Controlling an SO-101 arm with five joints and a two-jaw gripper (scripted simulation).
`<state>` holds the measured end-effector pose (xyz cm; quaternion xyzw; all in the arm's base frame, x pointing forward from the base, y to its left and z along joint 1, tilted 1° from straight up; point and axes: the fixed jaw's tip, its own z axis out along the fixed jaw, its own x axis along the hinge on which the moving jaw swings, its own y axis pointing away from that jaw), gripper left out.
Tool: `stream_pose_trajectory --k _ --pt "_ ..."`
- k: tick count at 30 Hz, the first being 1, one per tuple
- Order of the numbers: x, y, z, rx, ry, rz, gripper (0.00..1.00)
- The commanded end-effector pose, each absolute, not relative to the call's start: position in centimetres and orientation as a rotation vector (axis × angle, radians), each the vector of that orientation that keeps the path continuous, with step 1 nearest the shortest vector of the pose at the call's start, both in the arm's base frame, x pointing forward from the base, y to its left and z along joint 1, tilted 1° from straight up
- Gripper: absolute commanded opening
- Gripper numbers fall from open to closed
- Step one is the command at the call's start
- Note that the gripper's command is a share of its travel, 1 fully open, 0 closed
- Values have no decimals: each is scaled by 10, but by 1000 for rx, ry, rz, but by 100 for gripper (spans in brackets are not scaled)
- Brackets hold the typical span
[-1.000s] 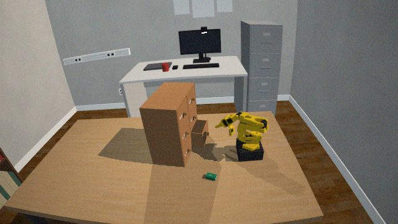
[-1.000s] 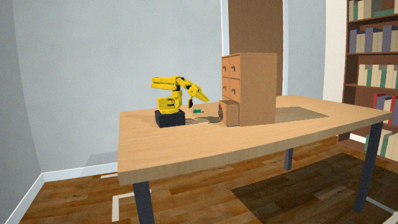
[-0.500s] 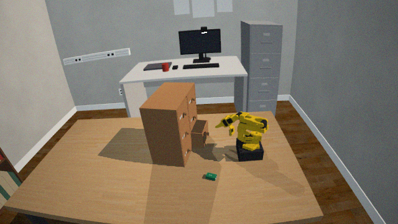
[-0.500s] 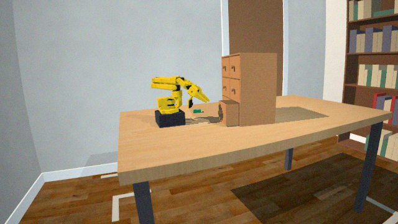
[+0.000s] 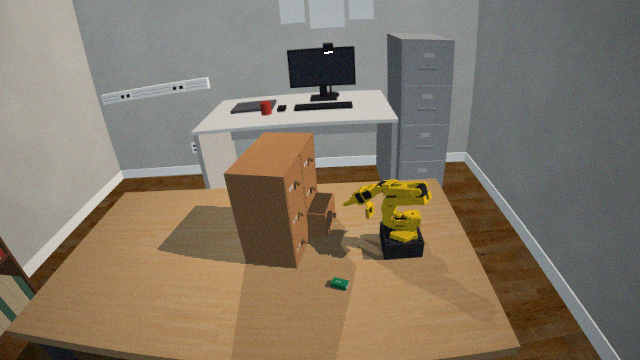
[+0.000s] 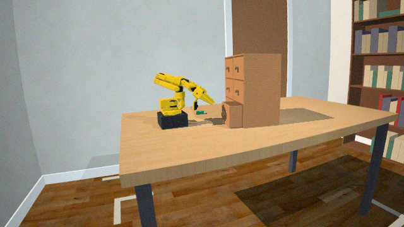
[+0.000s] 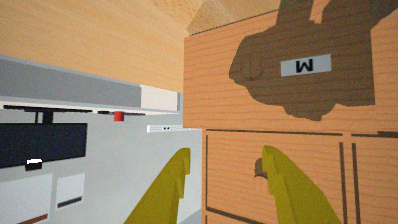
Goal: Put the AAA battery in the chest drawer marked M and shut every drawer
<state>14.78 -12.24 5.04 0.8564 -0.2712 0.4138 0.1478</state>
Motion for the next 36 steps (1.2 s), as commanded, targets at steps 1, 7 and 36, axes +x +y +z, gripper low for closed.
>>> stream_pose_trajectory --k 1,7,36 --pt "155 -125 51 2473 -775 1189 21" --pt "157 -126 50 2475 -771 1191 21" --pt "181 -131 32 2496 -716 1222 21"
